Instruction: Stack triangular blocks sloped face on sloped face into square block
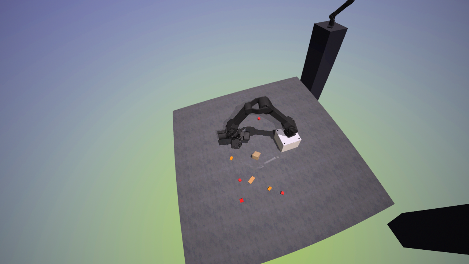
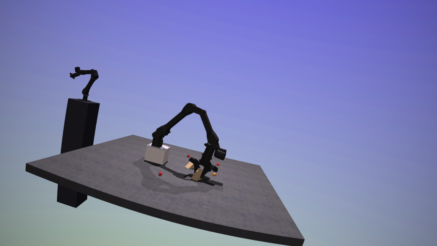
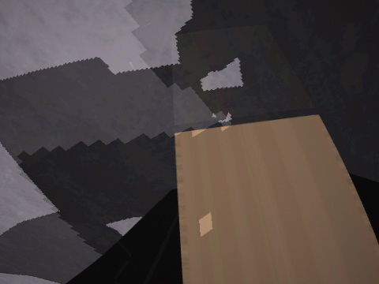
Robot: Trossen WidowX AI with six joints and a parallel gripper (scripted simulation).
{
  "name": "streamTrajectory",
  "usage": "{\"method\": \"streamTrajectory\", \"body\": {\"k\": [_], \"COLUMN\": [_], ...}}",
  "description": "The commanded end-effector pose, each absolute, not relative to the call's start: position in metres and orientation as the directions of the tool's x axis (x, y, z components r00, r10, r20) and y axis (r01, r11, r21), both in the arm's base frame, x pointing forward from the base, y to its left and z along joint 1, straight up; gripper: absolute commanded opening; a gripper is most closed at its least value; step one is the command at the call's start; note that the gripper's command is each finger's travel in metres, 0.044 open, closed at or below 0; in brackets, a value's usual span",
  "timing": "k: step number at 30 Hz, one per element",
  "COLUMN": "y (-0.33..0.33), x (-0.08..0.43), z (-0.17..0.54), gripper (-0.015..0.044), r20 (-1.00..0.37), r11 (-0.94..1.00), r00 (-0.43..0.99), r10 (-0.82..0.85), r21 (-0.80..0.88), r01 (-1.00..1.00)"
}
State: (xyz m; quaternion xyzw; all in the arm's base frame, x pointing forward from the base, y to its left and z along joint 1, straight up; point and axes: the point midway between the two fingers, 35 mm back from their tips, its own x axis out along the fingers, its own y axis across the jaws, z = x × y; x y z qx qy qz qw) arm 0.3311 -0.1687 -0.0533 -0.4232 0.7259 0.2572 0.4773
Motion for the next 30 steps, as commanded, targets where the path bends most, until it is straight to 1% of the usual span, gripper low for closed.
{"method": "streamTrajectory", "body": {"k": [1, 3, 6, 18, 30], "y": [-0.169, -0.169, -0.169, -0.183, -0.201], "x": [0.331, 0.331, 0.331, 0.322, 0.311], "z": [-0.053, -0.051, -0.051, -0.037, -0.028], "gripper": [0.0052, 0.0000, 0.0000, 0.0000, 0.0000], "r20": [-0.909, -0.910, -0.916, -0.994, -0.978], "r11": [0.506, 0.509, 0.509, 0.510, 0.510], "r00": [-0.187, -0.186, -0.180, -0.026, 0.130], "r10": [-0.373, -0.370, -0.359, -0.103, 0.161], "r21": [-0.030, -0.031, -0.030, -0.030, -0.030], "r01": [-0.862, -0.860, -0.860, -0.860, -0.860]}}
